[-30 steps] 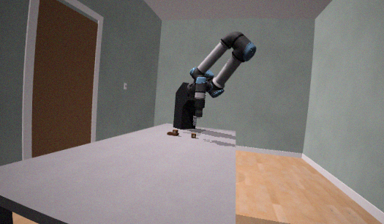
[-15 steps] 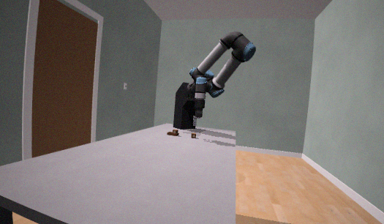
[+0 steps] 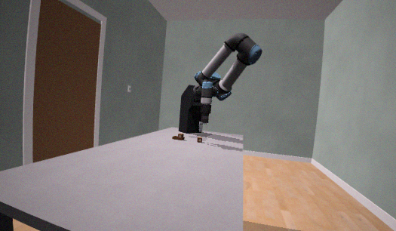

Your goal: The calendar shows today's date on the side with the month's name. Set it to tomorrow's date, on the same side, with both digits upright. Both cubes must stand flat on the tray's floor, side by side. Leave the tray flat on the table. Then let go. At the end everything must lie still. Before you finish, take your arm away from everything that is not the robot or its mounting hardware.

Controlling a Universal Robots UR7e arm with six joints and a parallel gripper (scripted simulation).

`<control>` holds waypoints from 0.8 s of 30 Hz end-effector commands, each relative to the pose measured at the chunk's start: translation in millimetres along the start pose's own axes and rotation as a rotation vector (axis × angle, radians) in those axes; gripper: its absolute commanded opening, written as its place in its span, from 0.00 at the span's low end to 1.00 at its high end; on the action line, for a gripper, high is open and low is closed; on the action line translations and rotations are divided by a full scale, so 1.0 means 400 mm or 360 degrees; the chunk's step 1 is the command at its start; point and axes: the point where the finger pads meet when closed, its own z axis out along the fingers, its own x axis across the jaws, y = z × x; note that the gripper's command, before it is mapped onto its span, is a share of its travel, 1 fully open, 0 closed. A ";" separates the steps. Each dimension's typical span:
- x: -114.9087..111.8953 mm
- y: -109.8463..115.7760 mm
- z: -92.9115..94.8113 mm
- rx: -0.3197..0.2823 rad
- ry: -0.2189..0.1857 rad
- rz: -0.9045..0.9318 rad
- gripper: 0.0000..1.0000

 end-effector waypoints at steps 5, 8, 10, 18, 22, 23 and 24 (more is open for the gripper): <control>-0.001 0.000 0.037 0.0003 -0.0004 0.0000 0.90; -0.001 0.000 0.049 0.0003 -0.0004 0.0000 0.90; -0.001 0.000 0.057 0.0003 -0.0004 0.0000 0.90; -0.001 0.000 0.077 0.0003 -0.0004 0.0000 0.90; -0.001 0.000 0.086 0.0003 -0.0004 0.0000 0.90; -0.001 0.000 0.087 0.0003 -0.0004 0.0000 0.90; -0.001 0.000 0.089 0.0003 -0.0004 0.0000 0.90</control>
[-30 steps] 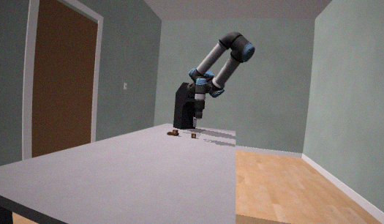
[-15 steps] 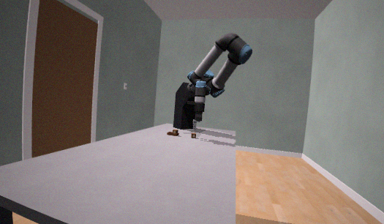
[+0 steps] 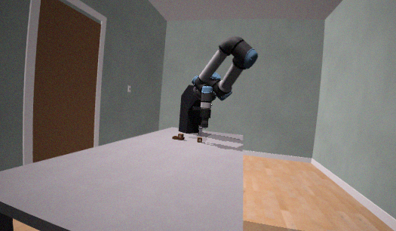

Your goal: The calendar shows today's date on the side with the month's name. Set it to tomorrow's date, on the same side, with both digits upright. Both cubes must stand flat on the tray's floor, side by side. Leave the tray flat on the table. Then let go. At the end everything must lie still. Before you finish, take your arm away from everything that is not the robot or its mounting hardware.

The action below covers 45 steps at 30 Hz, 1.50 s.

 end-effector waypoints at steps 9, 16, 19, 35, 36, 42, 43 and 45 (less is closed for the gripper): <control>-0.001 0.000 0.015 0.0002 -0.0004 0.0000 0.90; -0.001 0.000 0.015 0.0002 -0.0004 0.0000 0.90; -0.001 0.000 0.015 0.0002 -0.0004 0.0000 0.90; -0.001 0.000 0.015 0.0002 -0.0004 0.0000 0.90; -0.001 0.000 0.015 0.0002 -0.0004 0.0000 0.90; -0.001 0.000 0.015 0.0002 -0.0004 0.0000 0.90; -0.001 0.000 0.015 0.0002 -0.0004 0.0000 0.90; -0.001 0.000 0.015 0.0002 -0.0004 0.0000 0.90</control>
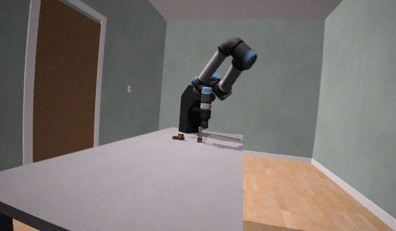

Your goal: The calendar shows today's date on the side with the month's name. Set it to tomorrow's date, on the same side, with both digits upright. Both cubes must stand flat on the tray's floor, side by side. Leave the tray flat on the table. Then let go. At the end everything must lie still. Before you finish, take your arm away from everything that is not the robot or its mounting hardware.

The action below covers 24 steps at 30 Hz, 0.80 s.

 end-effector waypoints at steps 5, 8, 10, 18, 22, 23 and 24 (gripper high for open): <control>-0.001 0.000 0.002 0.0000 -0.0001 0.0000 0.90; -0.001 0.000 0.008 0.0000 -0.0001 0.0000 0.90; -0.001 0.000 0.014 0.0000 -0.0001 0.0000 0.90; -0.001 0.000 0.039 0.0000 -0.0001 0.0000 0.90; -0.001 0.000 0.057 0.0000 -0.0001 0.0000 0.90; -0.001 0.000 0.061 0.0000 -0.0001 0.0000 0.90; -0.001 0.000 0.064 0.0000 -0.0001 0.0000 0.90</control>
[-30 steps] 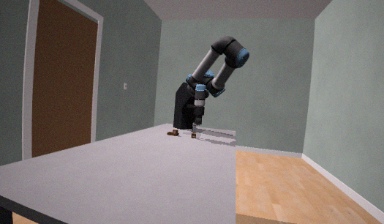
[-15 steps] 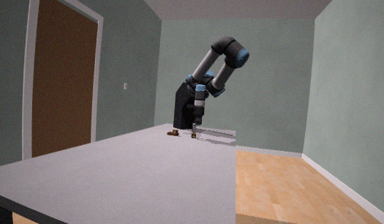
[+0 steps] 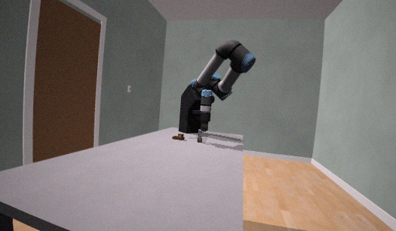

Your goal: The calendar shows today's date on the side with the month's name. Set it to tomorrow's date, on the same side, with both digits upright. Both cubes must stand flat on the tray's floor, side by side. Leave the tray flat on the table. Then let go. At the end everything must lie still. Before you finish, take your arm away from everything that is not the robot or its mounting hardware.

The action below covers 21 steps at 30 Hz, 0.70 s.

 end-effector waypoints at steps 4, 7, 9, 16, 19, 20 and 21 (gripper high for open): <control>-0.001 0.000 0.027 0.0002 -0.0003 0.0000 0.90; -0.001 0.000 0.029 0.0002 -0.0003 0.0000 0.90; -0.001 0.000 0.030 0.0002 -0.0003 0.0000 0.90; -0.001 0.000 0.030 0.0002 -0.0003 0.0000 0.90; -0.001 0.000 0.030 0.0002 -0.0003 0.0000 0.90; -0.001 0.000 0.030 0.0002 -0.0003 0.0000 0.90; -0.001 0.000 0.030 0.0002 -0.0003 0.0000 0.90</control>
